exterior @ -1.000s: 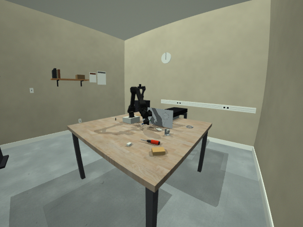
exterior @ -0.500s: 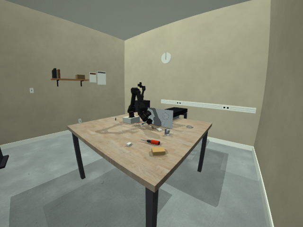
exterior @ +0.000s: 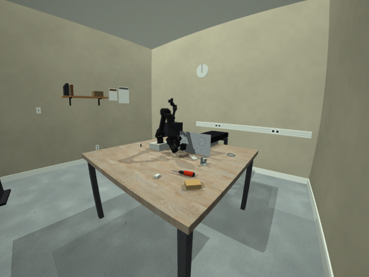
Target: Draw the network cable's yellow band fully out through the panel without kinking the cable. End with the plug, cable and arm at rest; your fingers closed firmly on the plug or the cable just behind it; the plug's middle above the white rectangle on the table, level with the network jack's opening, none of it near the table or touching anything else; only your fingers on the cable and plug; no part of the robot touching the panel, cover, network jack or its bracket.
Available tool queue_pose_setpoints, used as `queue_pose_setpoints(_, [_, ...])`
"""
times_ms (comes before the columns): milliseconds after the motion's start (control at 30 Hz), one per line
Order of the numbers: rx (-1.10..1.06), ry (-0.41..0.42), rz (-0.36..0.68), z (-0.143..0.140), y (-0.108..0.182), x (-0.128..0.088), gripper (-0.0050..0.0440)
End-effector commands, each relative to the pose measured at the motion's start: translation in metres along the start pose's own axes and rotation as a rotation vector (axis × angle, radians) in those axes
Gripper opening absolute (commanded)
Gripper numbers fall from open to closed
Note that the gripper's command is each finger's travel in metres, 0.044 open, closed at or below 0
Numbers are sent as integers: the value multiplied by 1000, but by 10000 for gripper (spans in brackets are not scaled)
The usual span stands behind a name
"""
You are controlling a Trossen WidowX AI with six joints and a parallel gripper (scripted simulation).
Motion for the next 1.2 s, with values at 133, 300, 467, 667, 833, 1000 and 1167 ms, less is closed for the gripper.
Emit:
queue_pose_setpoints(133, [-48,1,-12,-2,-3,-9,440])
queue_pose_setpoints(300, [-57,6,-6,-2,-15,-39,440])
queue_pose_setpoints(467, [-40,-3,-6,1,-16,-39,440])
queue_pose_setpoints(667, [157,-41,82,3,-19,-38,440])
queue_pose_setpoints(833, [302,-53,172,4,-22,-38,440])
queue_pose_setpoints(1000, [463,-43,247,6,-25,-39,440])
queue_pose_setpoints(1167, [601,-20,313,7,-26,-39,440])
Point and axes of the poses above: the point midway between the two fingers, 35 mm back from their tips, its own x axis out along the fingers, its own z axis across the jaws, y = z × x, the point moved 2 cm from there along -x, back along the fingers, and after that the axes turned 3 degrees about x, right-handed, at the moved point
